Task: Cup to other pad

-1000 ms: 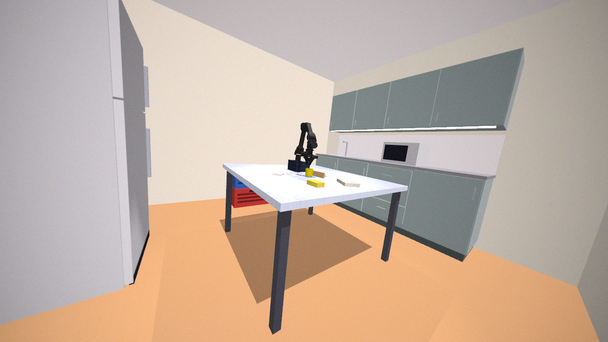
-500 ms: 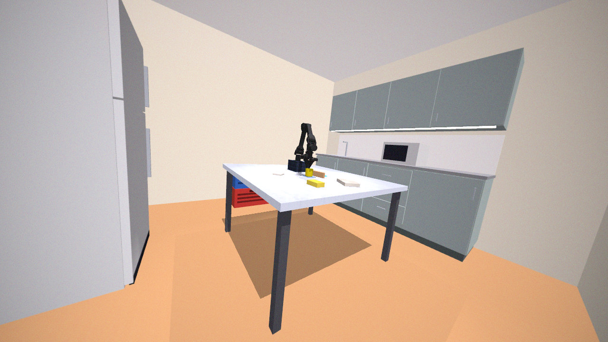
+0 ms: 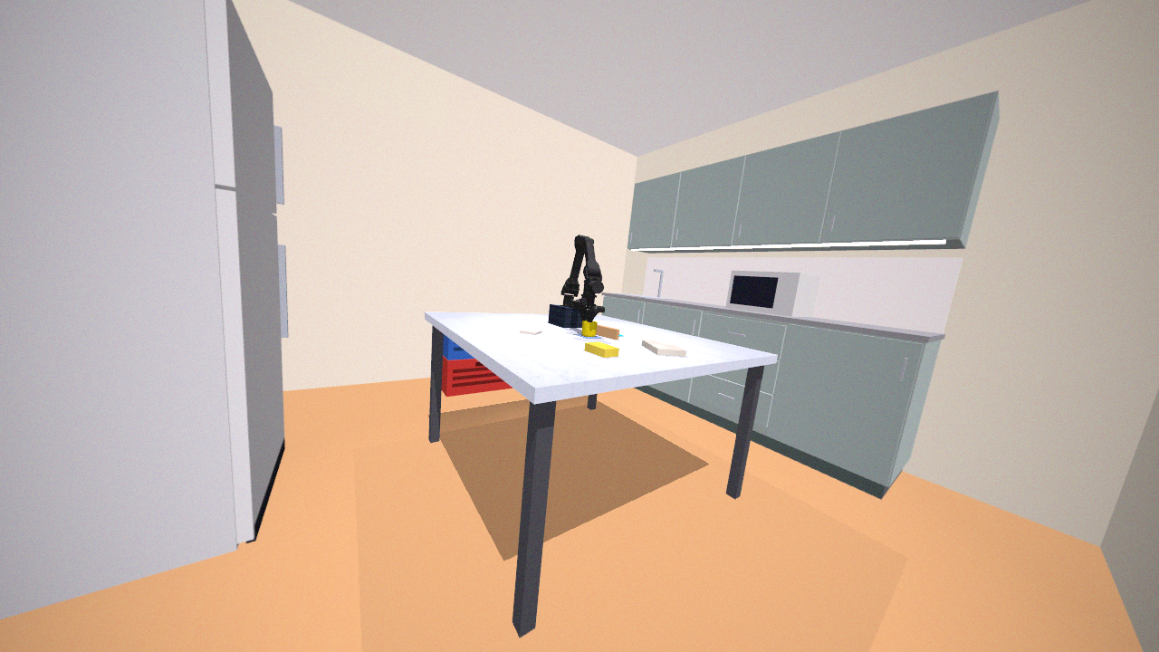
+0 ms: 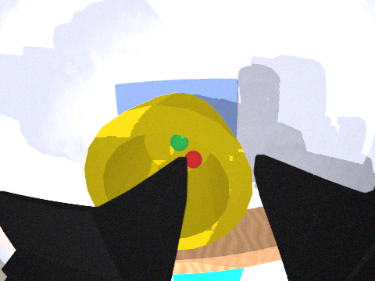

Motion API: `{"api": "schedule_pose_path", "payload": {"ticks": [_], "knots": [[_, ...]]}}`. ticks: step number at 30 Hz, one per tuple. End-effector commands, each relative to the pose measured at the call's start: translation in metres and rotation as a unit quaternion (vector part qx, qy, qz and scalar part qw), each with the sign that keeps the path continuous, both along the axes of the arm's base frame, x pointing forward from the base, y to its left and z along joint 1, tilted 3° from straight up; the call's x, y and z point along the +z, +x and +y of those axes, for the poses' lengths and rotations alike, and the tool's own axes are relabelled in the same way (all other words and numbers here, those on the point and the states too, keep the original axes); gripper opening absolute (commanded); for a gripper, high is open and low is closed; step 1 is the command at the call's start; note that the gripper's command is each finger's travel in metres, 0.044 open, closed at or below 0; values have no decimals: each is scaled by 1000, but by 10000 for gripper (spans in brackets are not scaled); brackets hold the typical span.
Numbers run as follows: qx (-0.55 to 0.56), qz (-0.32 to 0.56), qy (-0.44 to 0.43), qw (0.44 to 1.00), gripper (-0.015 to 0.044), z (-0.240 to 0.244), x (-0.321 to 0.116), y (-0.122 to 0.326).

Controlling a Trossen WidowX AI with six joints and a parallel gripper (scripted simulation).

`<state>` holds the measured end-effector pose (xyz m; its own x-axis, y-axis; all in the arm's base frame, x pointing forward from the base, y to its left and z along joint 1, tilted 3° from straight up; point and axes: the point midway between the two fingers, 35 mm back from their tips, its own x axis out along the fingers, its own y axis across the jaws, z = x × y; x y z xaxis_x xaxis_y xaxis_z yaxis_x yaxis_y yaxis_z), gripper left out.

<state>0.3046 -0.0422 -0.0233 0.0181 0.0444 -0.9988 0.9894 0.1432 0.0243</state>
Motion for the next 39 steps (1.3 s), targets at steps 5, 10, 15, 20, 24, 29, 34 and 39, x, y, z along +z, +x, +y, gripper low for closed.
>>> {"api": "schedule_pose_path", "payload": {"ticks": [5,10,15,20,24,29,34,39], "knots": [[-2,7,3,1000,167,2,-13,-5],[-2,7,3,1000,167,2,-13,-5],[0,4,1,1000,107,1,-11,-3],[0,4,1,1000,74,1,-11,-3],[0,4,1,1000,47,1,-11,-3],[0,4,1,1000,14,1,-11,-3],[0,4,1,1000,0,0,-4,-2],[-1,5,1,1000,0,-1,16,-1]]}}
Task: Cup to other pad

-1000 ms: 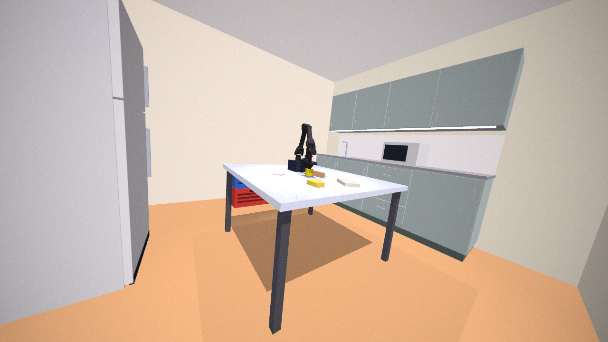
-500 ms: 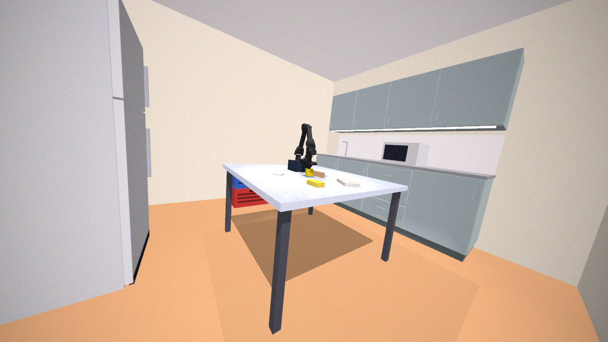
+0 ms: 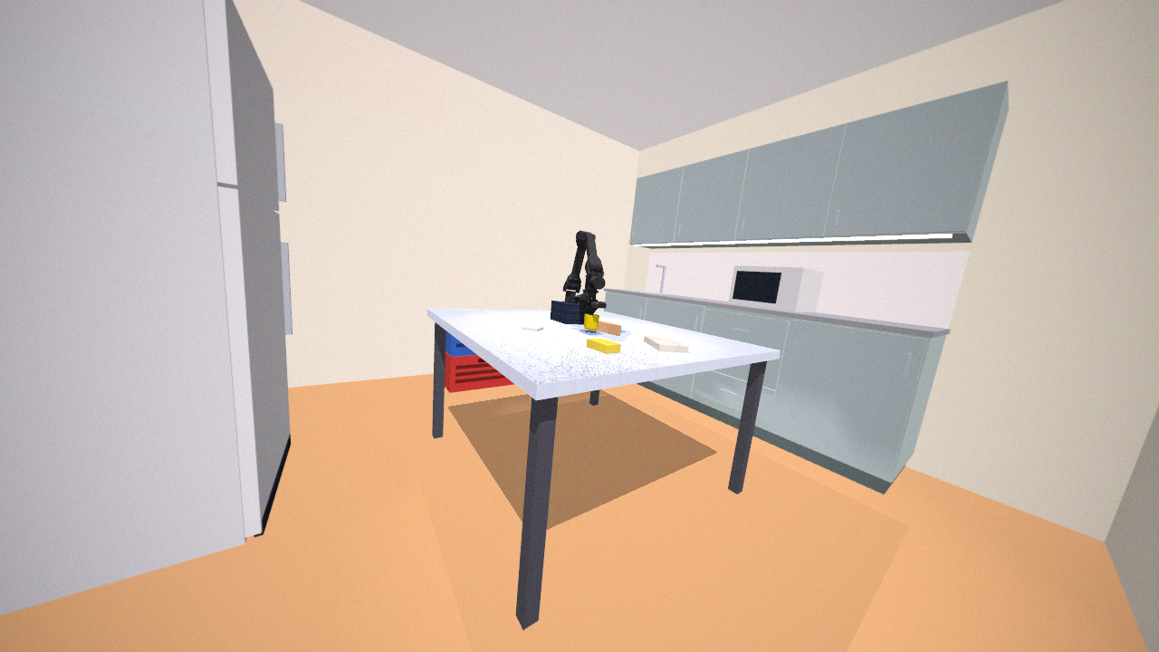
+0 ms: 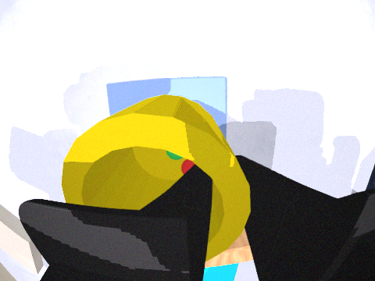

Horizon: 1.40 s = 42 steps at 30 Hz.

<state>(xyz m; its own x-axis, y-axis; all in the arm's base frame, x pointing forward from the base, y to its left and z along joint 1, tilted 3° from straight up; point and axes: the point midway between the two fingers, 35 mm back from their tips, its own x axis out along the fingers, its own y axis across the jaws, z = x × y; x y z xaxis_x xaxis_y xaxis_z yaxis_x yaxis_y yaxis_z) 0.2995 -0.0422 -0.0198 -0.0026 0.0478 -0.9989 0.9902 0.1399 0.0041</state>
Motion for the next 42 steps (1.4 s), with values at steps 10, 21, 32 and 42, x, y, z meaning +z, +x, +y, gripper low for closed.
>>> {"api": "schedule_pose_path", "payload": {"ticks": [10,21,32,42], "knots": [[0,-4,1,1000,0,-4,57,2],[-3,-5,-1,1000,0,-4,57,2],[-3,-5,-1,1000,0,-2,57,1],[-1,-4,1,1000,0,20,60,-3]]}}
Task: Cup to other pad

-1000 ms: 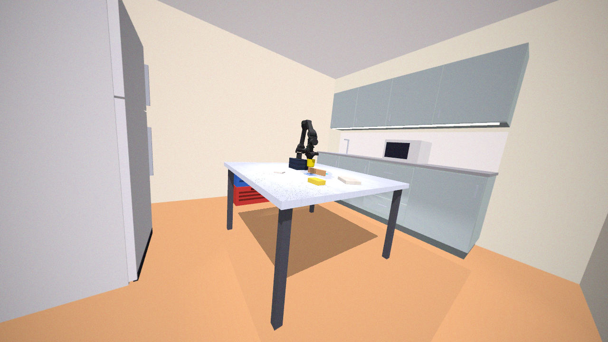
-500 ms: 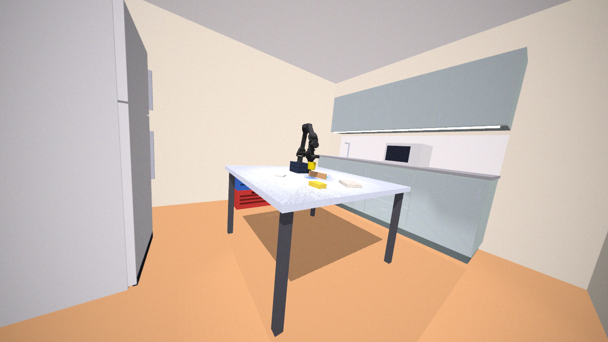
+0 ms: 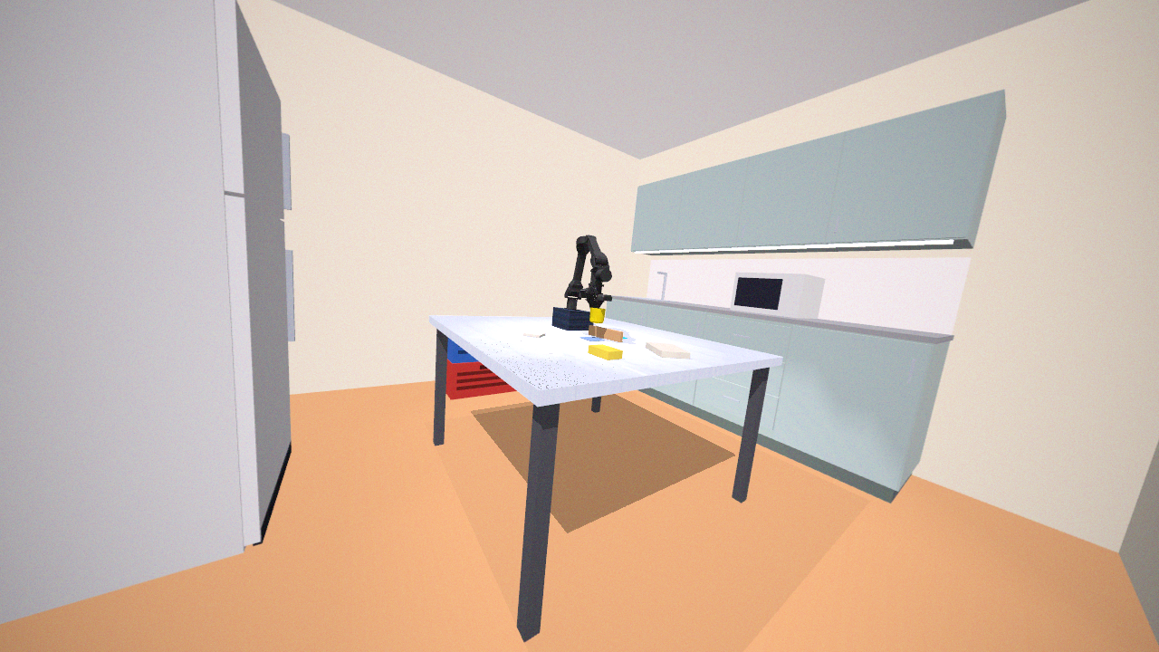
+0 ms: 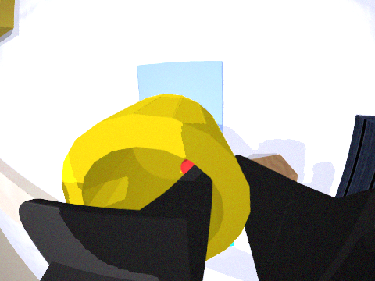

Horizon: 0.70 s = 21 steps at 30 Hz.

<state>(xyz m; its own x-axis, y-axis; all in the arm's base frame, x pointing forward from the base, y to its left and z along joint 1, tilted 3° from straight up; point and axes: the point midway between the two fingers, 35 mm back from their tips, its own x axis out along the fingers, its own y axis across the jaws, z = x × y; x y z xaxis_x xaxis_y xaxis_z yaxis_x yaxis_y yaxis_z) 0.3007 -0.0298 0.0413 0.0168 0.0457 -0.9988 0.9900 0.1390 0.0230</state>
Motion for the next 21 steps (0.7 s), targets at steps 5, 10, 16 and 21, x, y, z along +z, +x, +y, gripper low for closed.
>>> {"api": "schedule_pose_path", "payload": {"ticks": [5,10,16,21], "knots": [[0,6,3,1000,0,19,0,-6],[0,6,4,1000,0,29,1,-8],[0,6,4,1000,0,42,3,-11],[0,6,5,1000,0,52,4,-13]]}}
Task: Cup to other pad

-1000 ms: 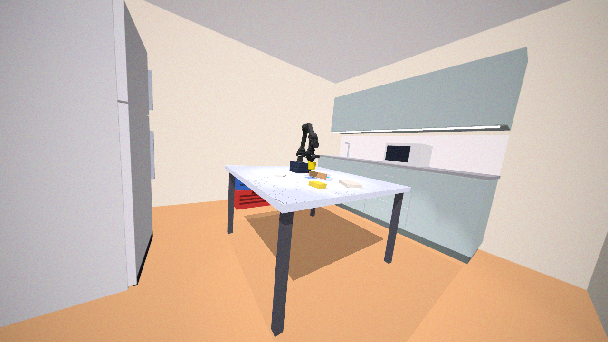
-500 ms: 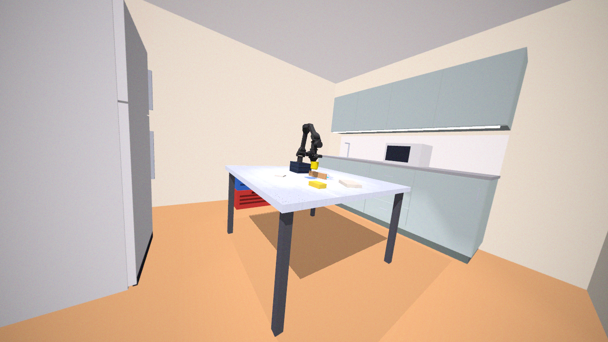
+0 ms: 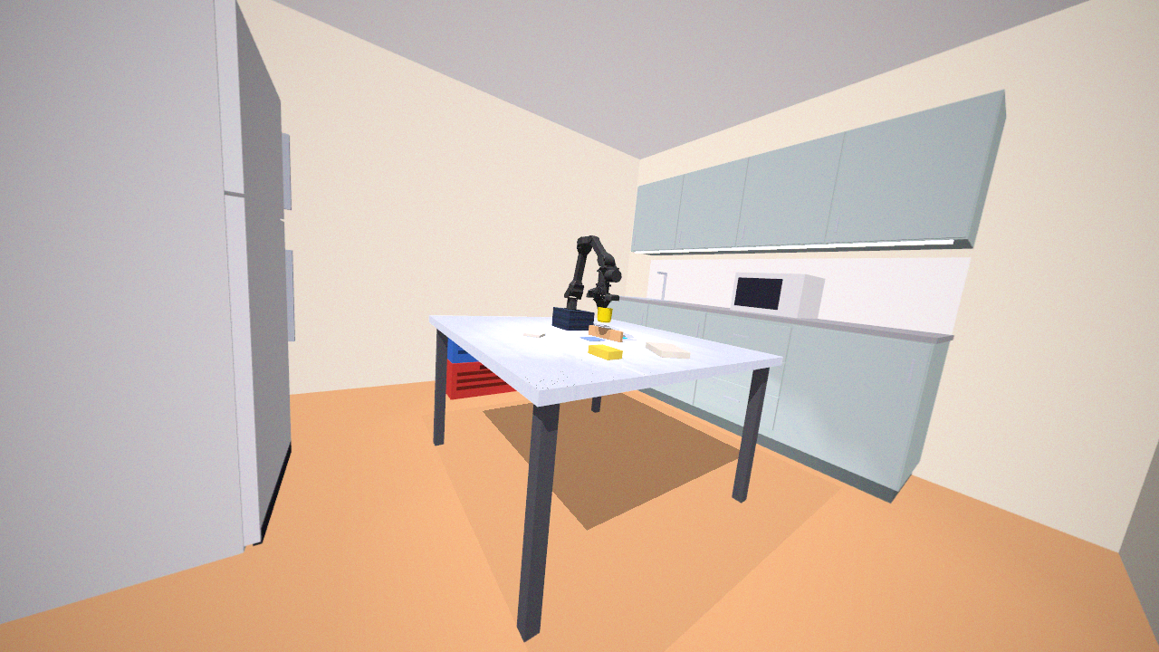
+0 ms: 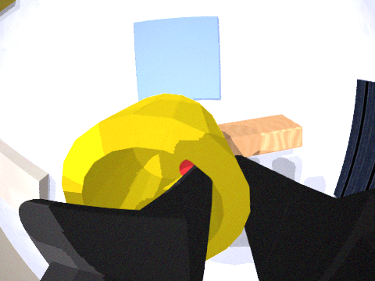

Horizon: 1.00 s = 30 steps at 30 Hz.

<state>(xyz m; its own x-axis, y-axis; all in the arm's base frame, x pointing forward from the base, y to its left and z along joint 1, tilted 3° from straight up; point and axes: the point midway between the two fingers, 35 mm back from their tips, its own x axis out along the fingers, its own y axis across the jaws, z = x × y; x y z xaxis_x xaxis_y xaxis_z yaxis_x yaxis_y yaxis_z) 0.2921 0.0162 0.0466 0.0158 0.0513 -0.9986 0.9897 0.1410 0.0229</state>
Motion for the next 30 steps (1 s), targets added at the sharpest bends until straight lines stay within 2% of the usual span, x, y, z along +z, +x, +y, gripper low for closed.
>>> {"api": "schedule_pose_path", "payload": {"ticks": [1,30], "knots": [[-1,6,2,1000,0,9,-1,-5],[-1,7,4,1000,0,66,3,-22]]}}
